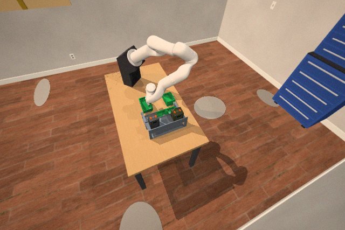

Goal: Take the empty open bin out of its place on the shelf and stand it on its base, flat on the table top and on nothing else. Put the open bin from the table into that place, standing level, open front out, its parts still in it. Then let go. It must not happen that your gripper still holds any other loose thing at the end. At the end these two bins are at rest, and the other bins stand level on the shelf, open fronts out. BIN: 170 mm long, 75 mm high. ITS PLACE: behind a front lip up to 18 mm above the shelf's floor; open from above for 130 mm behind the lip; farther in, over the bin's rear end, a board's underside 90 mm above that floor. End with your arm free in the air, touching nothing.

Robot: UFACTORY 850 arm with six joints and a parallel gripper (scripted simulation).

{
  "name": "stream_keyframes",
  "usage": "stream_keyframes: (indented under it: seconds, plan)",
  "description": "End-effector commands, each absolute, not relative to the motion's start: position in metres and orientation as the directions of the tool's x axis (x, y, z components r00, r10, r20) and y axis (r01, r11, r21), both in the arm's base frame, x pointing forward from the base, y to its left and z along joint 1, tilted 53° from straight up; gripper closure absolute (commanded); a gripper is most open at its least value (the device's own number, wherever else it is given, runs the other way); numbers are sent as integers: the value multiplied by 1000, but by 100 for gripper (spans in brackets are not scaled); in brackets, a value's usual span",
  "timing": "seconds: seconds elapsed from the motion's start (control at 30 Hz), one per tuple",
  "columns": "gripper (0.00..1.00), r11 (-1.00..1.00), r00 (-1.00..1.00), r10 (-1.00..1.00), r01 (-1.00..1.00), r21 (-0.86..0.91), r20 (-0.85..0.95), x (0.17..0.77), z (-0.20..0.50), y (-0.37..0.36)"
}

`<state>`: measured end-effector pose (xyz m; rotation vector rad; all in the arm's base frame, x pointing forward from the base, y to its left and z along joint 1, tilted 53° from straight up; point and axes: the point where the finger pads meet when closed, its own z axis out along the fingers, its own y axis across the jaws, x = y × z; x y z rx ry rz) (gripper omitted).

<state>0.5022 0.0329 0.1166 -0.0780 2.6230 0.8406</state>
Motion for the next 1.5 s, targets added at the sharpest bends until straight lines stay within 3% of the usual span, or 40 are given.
stream_keyframes:
  seconds: [0.0, 1.47]
  plan:
    - [100, 819, -925, 63, -167, 548, -376, 502, 117, 33]
    - [100, 819, -925, 63, -167, 548, -376, 513, 125, 30]
